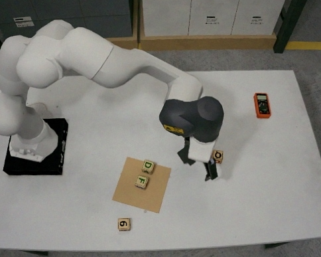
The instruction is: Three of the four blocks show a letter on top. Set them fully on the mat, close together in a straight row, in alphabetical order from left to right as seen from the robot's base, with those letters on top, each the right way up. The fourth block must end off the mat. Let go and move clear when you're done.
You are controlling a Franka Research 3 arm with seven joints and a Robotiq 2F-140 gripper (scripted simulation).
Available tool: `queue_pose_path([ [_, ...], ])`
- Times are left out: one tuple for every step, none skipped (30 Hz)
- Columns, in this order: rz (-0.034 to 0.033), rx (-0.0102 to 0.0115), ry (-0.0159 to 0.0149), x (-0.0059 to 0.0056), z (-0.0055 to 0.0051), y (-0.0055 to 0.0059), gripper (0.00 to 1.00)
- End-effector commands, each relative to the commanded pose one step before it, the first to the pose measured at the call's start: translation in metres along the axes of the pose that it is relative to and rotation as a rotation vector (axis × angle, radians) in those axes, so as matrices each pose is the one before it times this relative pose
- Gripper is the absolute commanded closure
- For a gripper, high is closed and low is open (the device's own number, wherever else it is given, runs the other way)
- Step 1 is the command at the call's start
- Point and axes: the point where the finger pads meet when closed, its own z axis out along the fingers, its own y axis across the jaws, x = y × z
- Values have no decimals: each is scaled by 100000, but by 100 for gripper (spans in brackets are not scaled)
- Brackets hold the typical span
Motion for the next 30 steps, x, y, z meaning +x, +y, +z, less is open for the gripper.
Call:
queue_pose_path([
  [13720,-1269,1632,-842,152,309,0],
  [1213,11,12,-289,9,17,0],
  [1218,12,12,-289,10,23,0],
  [1167,12,12,-275,11,27,0],
  [1185,13,12,-278,12,33,0],
  [1125,14,12,-262,12,36,0],
  [1172,15,13,-271,13,43,0],
  [1190,16,13,-273,14,49,0],
  [1214,18,13,-276,15,55,0],
  [1210,19,13,-273,16,60,0],
  [1209,20,13,-270,17,65,0],
  [0,0,0,0,0,0,0],
  [0,0,0,0,0,0,0],
  [3167,58,35,-698,48,189,0],
  [1258,25,14,-271,21,88,0],
  [1179,25,13,-251,20,87,0],
  [1148,25,13,-242,20,90,0],
  [1231,28,13,-256,23,101,0],
  [1168,27,12,-240,22,101,0],
  [1160,28,12,-235,23,104,0],
  [1163,29,12,-233,24,109,0],
  [1114,29,11,-220,23,109,0],
  [1132,30,11,-220,24,114,0],
  [1200,33,11,-230,26,126,0],
  [1154,33,11,-218,26,125,0],
  [1159,34,10,-215,27,130,0],
  [1135,34,10,-208,27,131,0],
  [1194,37,10,-215,29,142,0],
  [0,0,0,0,0,0,0],
  [0,0,0,0,0,0,0],
])
